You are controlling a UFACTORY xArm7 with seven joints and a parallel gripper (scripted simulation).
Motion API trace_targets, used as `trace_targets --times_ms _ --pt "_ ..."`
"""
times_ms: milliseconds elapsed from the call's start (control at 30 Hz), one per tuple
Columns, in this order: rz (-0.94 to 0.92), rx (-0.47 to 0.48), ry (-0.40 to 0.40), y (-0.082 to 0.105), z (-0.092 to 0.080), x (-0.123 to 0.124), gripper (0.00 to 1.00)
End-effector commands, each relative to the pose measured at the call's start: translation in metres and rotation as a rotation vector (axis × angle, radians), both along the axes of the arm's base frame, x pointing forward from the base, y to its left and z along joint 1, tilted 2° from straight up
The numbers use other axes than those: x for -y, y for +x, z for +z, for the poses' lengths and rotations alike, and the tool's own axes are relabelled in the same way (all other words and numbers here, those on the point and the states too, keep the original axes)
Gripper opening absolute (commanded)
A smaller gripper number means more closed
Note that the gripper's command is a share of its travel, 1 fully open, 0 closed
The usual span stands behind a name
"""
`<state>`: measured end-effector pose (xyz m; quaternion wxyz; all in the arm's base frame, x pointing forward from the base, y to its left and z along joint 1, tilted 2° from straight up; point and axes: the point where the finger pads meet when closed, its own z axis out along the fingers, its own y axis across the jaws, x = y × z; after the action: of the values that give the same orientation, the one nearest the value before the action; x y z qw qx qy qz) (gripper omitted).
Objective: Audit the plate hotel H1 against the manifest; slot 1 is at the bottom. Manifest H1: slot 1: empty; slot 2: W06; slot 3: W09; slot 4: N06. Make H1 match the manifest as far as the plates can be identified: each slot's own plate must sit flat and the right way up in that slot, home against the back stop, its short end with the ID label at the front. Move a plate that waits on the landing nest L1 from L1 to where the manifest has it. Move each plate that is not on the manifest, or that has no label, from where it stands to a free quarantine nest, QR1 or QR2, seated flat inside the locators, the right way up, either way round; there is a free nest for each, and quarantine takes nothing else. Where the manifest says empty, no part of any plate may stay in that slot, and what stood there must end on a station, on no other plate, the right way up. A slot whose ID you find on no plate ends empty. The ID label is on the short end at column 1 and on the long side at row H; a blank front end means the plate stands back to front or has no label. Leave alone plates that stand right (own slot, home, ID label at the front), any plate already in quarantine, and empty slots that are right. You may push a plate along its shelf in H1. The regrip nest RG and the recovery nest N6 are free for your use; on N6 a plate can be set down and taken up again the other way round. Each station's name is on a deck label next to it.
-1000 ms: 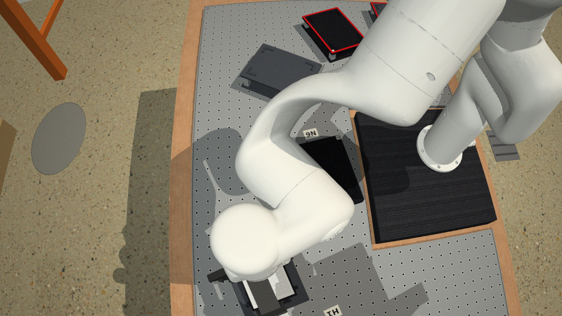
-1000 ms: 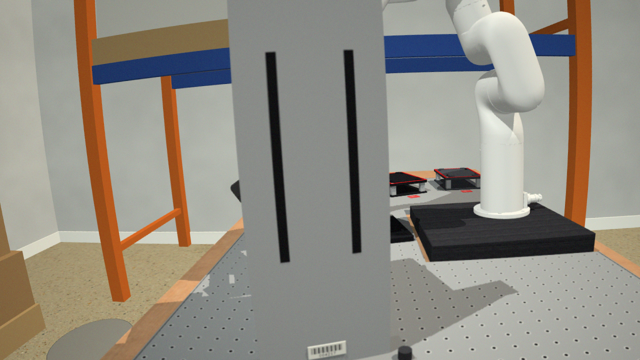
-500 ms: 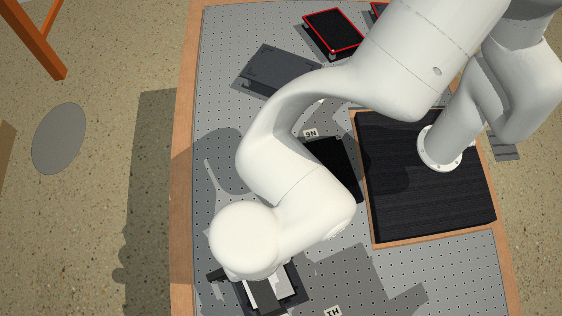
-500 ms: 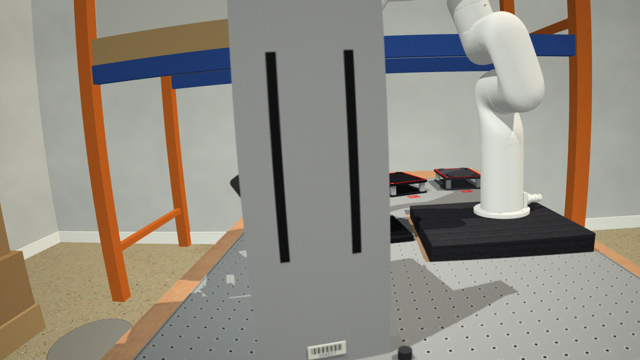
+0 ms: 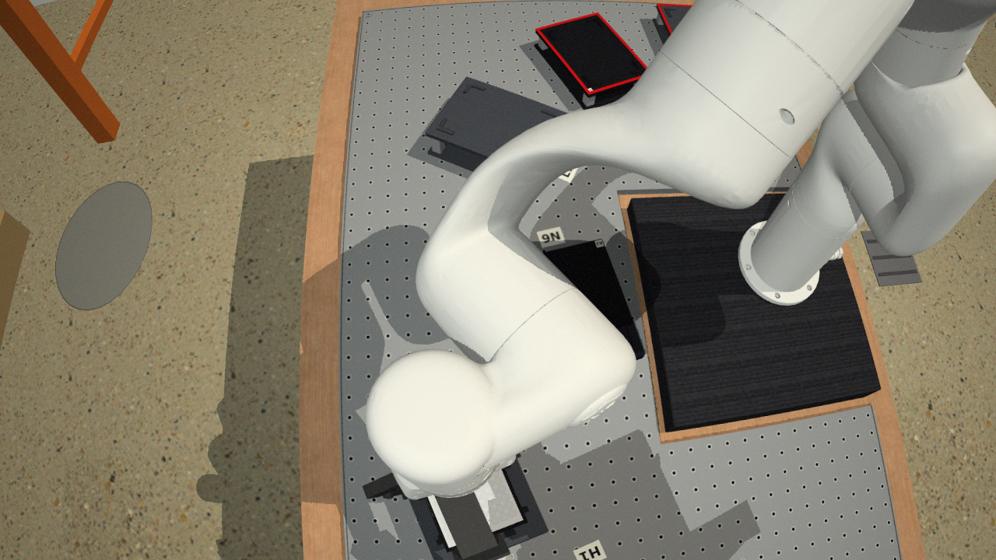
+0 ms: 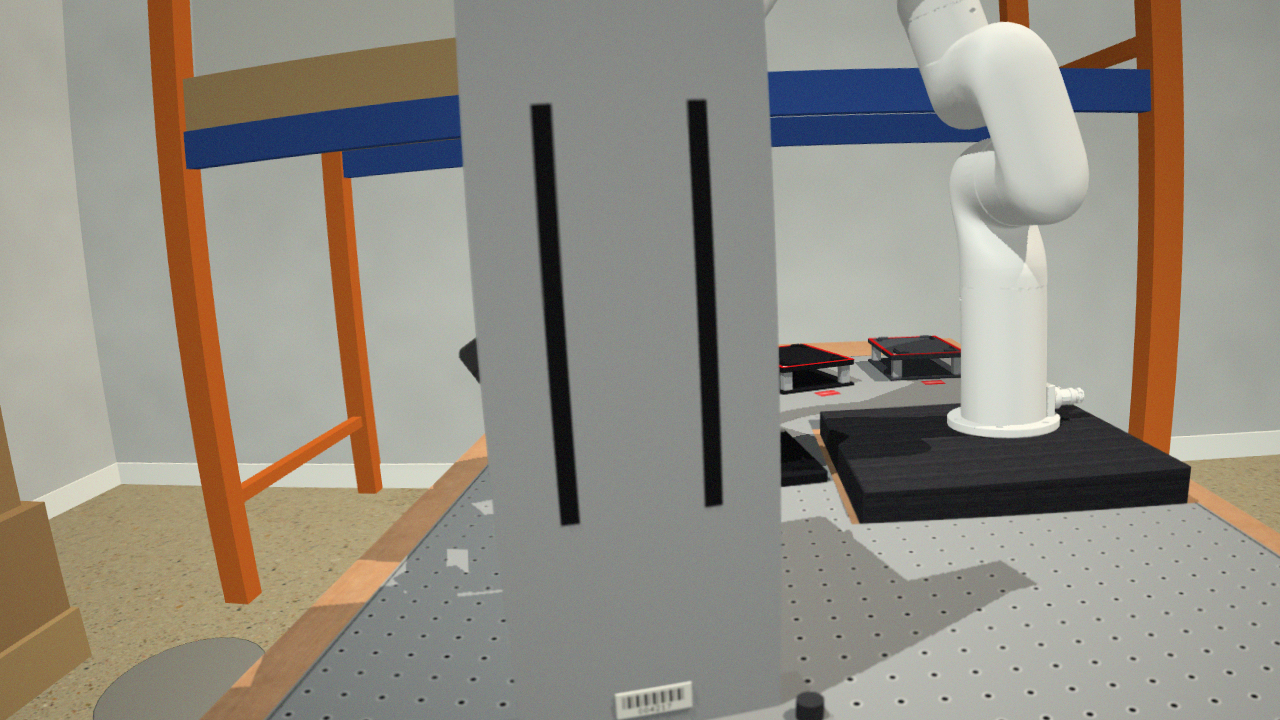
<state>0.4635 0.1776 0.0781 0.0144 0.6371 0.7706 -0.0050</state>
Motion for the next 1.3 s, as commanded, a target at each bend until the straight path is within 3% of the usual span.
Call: trace_targets --times_ms 0,1267 --pt "0.000 0.004 0.001 0.001 0.004 -0.001 0.00" --pt "0.000 0.004 0.001 0.001 0.023 -0.001 0.00"
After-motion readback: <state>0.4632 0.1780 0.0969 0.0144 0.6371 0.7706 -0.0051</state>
